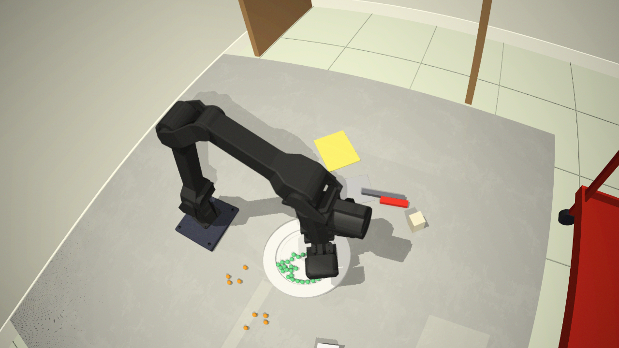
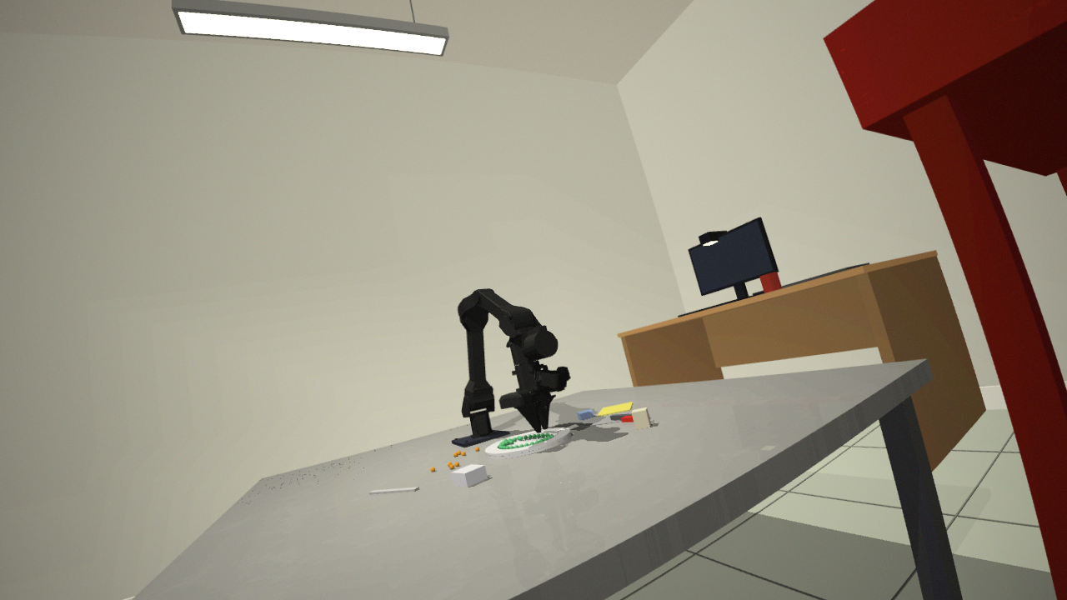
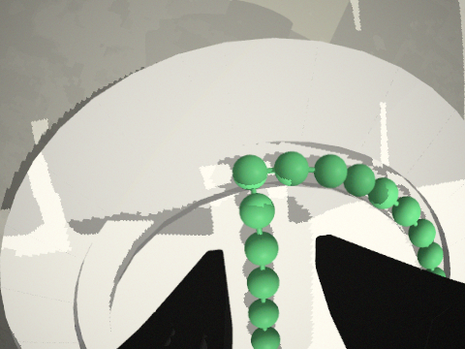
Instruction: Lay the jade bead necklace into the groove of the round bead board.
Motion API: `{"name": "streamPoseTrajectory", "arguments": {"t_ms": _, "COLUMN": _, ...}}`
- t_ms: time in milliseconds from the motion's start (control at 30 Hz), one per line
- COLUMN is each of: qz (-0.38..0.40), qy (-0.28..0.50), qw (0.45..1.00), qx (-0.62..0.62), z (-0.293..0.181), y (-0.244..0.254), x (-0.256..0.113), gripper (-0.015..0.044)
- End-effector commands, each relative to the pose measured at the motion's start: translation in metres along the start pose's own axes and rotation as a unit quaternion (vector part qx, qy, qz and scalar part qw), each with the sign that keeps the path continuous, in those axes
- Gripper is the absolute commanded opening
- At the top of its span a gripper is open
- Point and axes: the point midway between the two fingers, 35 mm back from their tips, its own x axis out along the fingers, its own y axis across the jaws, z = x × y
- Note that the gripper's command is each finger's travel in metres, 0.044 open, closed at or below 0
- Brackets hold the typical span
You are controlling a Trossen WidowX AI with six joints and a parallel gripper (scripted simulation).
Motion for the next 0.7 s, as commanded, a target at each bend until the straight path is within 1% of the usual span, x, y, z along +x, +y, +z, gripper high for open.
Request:
{"name": "streamPoseTrajectory", "arguments": {"t_ms": 0, "qz": 0.002, "qy": 0.005, "qw": 1.000, "qx": -0.003, "z": -0.0019, "y": 0.0007, "x": 0.0100, "gripper": 0.0120}}
{"name": "streamPoseTrajectory", "arguments": {"t_ms": 267, "qz": 0.002, "qy": 0.005, "qw": 1.000, "qx": -0.003, "z": -0.0023, "y": 0.0009, "x": 0.0140, "gripper": 0.0120}}
{"name": "streamPoseTrajectory", "arguments": {"t_ms": 400, "qz": 0.002, "qy": 0.003, "qw": 1.000, "qx": 0.000, "z": -0.0016, "y": 0.0007, "x": 0.0112, "gripper": 0.0015}}
{"name": "streamPoseTrajectory", "arguments": {"t_ms": 433, "qz": 0.002, "qy": 0.003, "qw": 1.000, "qx": 0.000, "z": -0.0016, "y": 0.0007, "x": 0.0112, "gripper": 0.0000}}
{"name": "streamPoseTrajectory", "arguments": {"t_ms": 667, "qz": 0.002, "qy": 0.003, "qw": 1.000, "qx": 0.000, "z": -0.0016, "y": 0.0007, "x": 0.0112, "gripper": 0.0000}}
